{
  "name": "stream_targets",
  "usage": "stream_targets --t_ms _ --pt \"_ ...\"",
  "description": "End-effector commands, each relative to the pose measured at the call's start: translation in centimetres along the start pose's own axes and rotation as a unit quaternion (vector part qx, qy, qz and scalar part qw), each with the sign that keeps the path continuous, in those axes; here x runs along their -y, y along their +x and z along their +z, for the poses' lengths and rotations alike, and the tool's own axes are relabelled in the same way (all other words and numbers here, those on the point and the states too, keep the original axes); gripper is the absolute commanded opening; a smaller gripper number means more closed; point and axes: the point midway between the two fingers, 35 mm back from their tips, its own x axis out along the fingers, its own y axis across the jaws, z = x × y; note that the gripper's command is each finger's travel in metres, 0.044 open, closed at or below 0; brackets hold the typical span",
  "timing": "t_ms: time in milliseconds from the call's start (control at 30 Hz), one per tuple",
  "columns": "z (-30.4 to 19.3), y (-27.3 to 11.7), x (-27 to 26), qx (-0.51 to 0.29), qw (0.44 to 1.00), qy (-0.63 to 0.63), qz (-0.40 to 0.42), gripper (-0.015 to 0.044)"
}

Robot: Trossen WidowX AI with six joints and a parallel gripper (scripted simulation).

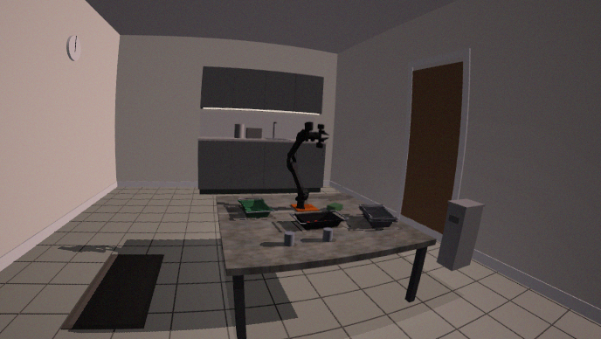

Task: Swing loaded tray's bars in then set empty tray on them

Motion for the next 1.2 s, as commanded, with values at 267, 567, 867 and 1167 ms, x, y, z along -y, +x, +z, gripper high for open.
stream_targets --t_ms 267,567,867,1167 --pt "-16.6 3.3 -7.2 -0.182 0.900 0.392 0.049 0.0084" --pt "-28.5 2.5 -17.6 -0.366 0.660 0.654 0.049 0.0084" --pt "-35.9 -1.6 -30.7 -0.546 0.321 0.774 0.010 0.0084" --pt "-37.9 -7.9 -43.0 -0.691 -0.012 0.721 -0.055 0.0084"
